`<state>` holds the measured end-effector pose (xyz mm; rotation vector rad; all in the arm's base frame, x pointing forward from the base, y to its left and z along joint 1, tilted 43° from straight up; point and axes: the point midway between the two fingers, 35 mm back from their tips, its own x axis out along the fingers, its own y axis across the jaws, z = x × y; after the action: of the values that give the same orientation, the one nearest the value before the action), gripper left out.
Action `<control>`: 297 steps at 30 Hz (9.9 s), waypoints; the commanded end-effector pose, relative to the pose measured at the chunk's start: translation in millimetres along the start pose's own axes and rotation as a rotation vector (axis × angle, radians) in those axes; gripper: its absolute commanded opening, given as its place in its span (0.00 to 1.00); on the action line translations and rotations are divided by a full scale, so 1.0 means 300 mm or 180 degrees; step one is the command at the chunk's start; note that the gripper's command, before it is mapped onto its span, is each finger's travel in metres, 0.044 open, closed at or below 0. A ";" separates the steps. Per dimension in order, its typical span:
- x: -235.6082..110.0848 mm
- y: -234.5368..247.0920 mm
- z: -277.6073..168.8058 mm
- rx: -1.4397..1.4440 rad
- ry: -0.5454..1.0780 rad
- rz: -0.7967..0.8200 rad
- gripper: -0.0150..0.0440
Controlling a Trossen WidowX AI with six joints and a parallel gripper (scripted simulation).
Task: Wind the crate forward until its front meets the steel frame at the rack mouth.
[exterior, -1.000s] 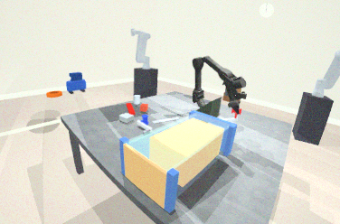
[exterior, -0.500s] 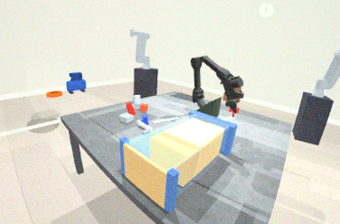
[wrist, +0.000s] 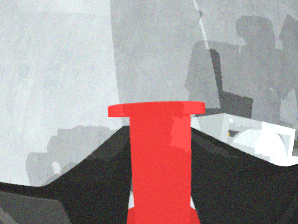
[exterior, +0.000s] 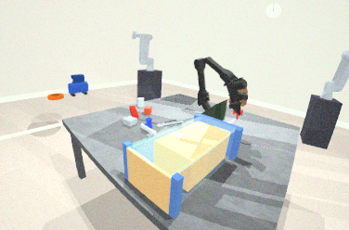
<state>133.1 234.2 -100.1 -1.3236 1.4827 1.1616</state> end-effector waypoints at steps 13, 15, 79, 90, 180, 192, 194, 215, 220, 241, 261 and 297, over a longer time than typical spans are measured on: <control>-0.055 0.007 -0.144 0.0003 0.0097 0.0017 0.25; -0.058 0.005 -0.151 0.0003 0.0097 0.0017 0.25; -0.155 -0.151 -0.348 0.0007 0.0114 0.0009 0.25; -0.164 -0.194 -0.369 0.0008 0.0116 0.0007 0.25; -0.140 -0.554 -0.317 0.0014 0.0114 -0.0014 0.25; -0.124 -0.589 -0.284 0.0014 0.0112 -0.0017 0.25; -0.121 -0.594 -0.278 0.0014 0.0111 -0.0017 0.25; -0.088 -0.638 -0.209 0.0015 0.0107 -0.0021 0.25; -0.079 -0.645 -0.190 0.0015 0.0105 -0.0022 0.25; -0.042 -0.662 -0.112 0.0015 0.0100 -0.0024 0.25; -0.005 -0.655 -0.036 0.0014 0.0094 -0.0025 0.25; 0.055 -0.590 0.090 0.0012 0.0083 -0.0024 0.25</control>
<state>316.8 242.9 -134.9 -1.3580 1.4960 1.1149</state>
